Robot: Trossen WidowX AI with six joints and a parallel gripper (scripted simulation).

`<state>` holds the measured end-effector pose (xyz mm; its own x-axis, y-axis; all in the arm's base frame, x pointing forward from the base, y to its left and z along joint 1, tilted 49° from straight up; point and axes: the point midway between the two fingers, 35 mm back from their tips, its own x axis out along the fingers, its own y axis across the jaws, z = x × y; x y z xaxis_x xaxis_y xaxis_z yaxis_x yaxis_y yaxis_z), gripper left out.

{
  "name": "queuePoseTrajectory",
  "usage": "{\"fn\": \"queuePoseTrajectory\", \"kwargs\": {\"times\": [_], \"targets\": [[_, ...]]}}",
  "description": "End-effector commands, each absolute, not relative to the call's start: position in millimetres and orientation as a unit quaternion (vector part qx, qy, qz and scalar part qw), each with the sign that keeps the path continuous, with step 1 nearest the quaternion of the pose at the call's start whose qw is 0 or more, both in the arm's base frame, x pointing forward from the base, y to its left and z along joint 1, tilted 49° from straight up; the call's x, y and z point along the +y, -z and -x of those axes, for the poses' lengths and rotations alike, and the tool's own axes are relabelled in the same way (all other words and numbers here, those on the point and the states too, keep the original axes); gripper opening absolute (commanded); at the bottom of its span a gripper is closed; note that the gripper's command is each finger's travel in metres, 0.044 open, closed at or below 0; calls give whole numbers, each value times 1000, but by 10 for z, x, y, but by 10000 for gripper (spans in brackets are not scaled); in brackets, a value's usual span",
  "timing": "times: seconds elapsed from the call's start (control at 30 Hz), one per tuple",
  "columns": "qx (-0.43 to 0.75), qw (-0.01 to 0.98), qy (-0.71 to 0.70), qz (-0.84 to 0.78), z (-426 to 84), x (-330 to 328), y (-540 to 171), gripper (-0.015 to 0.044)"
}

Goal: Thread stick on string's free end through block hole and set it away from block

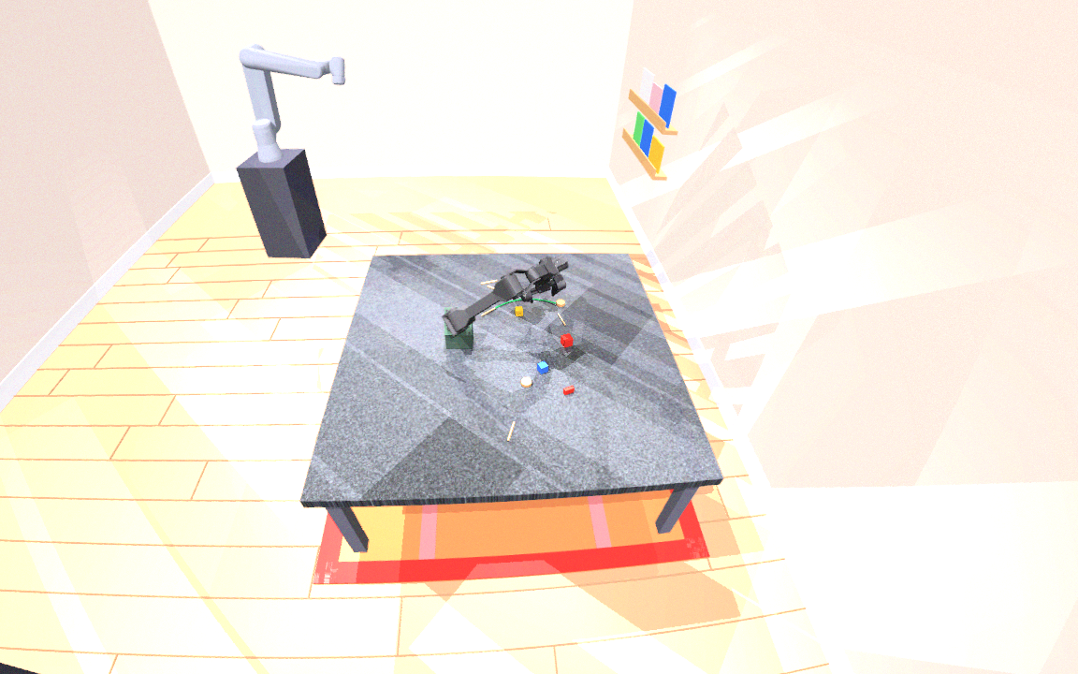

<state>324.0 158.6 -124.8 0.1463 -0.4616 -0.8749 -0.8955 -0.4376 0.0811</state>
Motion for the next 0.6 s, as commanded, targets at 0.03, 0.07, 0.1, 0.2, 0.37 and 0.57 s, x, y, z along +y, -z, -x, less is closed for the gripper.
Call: {"fn": "queuePoseTrajectory", "kwargs": {"times": [0.03,0.07,0.1,0.2,0.37,0.57], "targets": [[501,54,-448,738,-2413,1402,1389,440],[502,29,-444,741,-2321,1369,1385,440],[502,16,-442,743,-2277,1352,1381,440],[502,13,-442,743,-2267,1348,1381,440],[502,13,-442,743,-2267,1348,1381,440],[502,13,-442,743,-2267,1348,1381,440]]}}
